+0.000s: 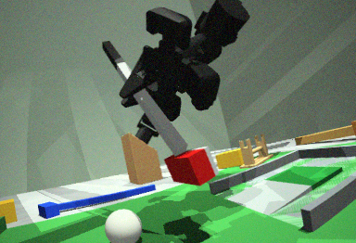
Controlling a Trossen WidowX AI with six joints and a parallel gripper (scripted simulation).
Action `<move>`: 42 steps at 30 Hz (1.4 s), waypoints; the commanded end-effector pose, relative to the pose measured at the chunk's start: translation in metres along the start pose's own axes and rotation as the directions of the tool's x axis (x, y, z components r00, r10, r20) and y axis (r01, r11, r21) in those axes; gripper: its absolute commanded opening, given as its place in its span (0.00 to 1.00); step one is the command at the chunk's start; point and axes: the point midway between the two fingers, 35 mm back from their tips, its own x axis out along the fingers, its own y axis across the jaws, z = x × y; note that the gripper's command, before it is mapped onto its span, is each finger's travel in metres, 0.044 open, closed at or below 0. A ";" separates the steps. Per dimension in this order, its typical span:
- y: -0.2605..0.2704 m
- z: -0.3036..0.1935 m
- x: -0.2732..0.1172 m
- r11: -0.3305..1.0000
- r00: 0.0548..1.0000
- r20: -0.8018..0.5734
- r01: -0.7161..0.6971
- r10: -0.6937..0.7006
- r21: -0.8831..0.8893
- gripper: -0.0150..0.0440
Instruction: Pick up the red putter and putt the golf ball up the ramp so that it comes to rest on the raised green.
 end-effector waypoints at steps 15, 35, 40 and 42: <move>-0.012 -0.066 0.090 0.997 0.961 -0.271 -0.039 0.056 0.067 0.25; 0.011 -0.029 0.113 0.997 0.961 -0.269 -0.041 0.057 0.067 0.25; 0.015 -0.023 0.117 0.997 0.961 -0.269 -0.041 0.058 0.067 0.25; 0.016 -0.021 0.119 0.997 0.961 -0.269 -0.041 0.058 0.067 0.25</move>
